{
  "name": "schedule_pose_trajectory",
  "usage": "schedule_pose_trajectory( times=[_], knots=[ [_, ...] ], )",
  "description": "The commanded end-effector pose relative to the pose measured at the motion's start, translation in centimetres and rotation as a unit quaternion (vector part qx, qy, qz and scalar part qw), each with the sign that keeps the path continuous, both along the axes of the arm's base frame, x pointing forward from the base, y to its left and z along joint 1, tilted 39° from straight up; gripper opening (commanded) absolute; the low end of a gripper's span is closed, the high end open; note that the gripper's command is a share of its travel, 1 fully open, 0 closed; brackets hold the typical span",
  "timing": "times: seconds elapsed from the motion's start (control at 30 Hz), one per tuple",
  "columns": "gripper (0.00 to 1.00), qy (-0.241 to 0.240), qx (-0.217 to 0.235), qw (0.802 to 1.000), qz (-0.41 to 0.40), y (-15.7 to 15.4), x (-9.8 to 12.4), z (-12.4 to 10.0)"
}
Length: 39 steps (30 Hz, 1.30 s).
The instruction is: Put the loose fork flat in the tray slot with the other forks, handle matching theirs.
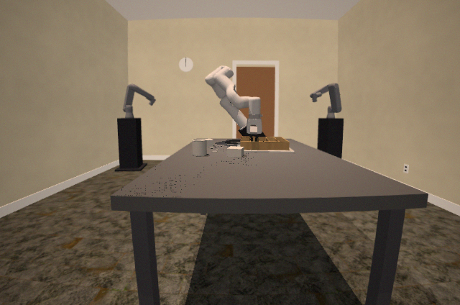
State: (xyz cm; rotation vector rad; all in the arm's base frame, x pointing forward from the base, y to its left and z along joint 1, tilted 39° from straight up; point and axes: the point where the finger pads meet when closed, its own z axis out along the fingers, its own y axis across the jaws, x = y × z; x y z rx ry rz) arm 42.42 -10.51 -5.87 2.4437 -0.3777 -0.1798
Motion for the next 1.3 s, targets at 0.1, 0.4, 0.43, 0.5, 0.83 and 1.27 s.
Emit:
schedule_pose_trajectory(
  times=[0.1,0.4,0.43,0.5,0.83,1.27],
  knots=[
    [0.03,-0.001,0.0,1.0,0.001,-0.27,0.09,-0.32],
    [0.03,-0.001,0.0,1.0,0.001,-0.33,0.09,-0.41],
    [0.03,-0.001,0.0,1.0,0.001,-0.34,0.09,-0.41],
    [0.03,-0.001,0.0,1.0,0.001,-0.34,0.09,-0.41],
    [0.03,-0.001,0.0,1.0,0.001,-0.34,0.09,-0.41],
    [0.24,-0.001,0.0,1.0,0.001,-0.34,0.09,-0.41]
  ],
)
